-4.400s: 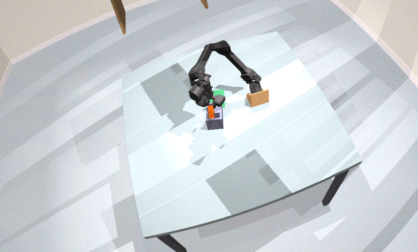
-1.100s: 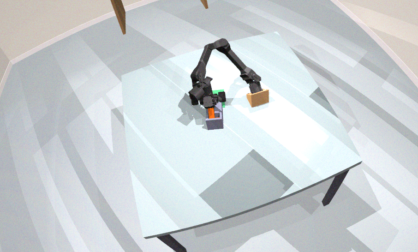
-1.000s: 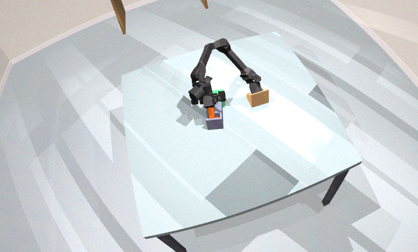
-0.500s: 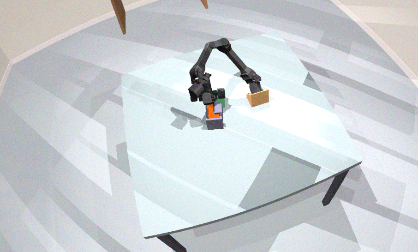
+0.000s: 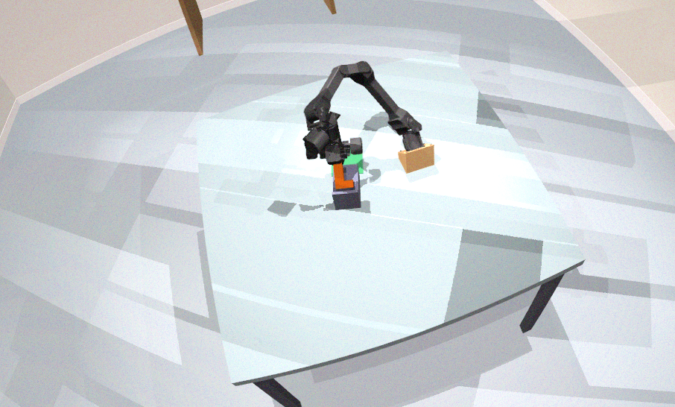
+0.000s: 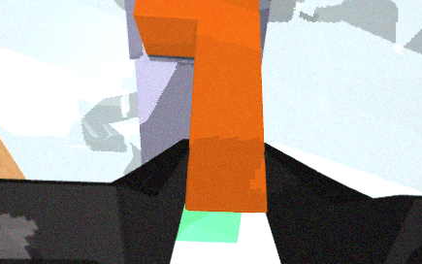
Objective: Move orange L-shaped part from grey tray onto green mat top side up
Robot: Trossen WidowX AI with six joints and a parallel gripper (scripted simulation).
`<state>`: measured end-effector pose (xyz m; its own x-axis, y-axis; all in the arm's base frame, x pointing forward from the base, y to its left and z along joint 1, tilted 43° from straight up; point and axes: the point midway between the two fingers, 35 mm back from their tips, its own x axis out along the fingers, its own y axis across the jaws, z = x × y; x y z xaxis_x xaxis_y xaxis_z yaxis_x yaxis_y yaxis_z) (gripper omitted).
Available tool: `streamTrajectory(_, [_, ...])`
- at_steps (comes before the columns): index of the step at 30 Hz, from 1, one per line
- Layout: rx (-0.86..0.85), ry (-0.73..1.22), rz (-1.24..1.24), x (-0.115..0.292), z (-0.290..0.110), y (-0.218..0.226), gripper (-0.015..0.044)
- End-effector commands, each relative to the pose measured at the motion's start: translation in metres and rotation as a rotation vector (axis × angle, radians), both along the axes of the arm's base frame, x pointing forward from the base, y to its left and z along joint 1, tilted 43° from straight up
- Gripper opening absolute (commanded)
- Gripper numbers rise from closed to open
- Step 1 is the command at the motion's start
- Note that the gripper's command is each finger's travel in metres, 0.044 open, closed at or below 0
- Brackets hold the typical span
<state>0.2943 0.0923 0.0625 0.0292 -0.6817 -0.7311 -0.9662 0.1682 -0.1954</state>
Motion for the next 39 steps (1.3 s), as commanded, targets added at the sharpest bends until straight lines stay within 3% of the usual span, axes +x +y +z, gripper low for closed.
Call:
streamTrajectory(1, [0.005, -0.004, 0.000, 0.000, 0.005, 0.007, 0.0000])
streamTrajectory(14, [0.005, -0.004, 0.000, -0.002, 0.012, 0.005, 0.0000])
streamTrajectory(39, [0.000, -0.001, 0.000, -0.040, 0.079, -0.075, 0.0000])
